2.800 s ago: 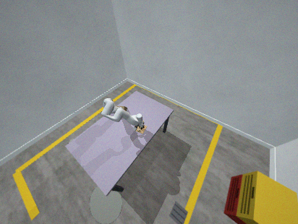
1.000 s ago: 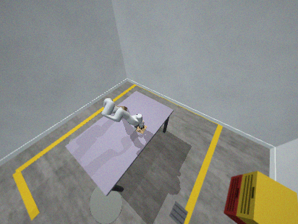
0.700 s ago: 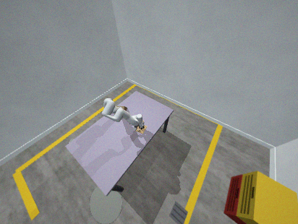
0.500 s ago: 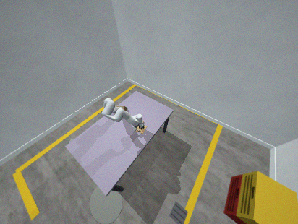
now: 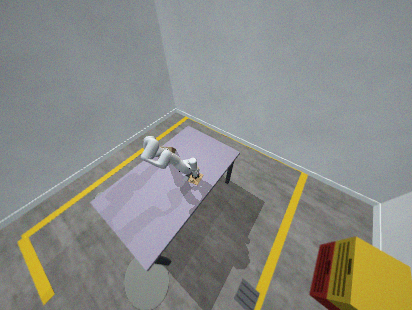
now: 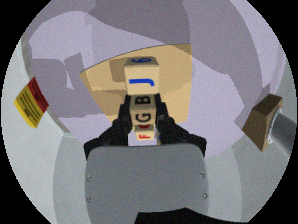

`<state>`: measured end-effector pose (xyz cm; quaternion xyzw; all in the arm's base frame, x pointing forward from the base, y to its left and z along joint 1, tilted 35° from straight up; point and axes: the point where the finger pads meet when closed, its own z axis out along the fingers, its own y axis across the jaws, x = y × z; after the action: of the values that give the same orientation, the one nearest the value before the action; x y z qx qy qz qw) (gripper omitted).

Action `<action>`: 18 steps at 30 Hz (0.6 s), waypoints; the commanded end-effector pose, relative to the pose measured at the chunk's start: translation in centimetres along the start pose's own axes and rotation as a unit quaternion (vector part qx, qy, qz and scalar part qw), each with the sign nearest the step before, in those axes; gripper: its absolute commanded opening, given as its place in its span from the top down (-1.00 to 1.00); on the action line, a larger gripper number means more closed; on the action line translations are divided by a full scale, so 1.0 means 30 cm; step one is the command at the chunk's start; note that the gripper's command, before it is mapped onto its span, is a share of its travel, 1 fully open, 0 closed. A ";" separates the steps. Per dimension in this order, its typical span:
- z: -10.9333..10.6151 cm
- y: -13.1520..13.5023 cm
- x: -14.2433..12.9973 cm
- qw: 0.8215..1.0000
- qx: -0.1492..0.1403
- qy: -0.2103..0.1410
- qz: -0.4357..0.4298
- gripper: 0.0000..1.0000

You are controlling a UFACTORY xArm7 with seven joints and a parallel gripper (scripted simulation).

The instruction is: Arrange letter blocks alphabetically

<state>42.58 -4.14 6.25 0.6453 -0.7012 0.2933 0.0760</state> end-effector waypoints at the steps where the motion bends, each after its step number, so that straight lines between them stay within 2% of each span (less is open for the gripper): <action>1: -0.003 -0.003 -0.003 1.000 0.001 -0.001 0.000 0.47; 14: -0.003 -0.003 -0.003 1.000 0.001 -0.001 0.000 0.47; 15: -0.003 -0.003 -0.003 1.000 0.001 -0.001 0.000 0.38; 17: -0.003 -0.003 -0.003 1.000 0.001 -0.001 0.000 0.38; 18: -0.003 -0.003 -0.003 1.000 0.001 -0.001 0.000 0.30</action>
<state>42.58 -4.14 6.25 0.6453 -0.7012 0.2933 0.0760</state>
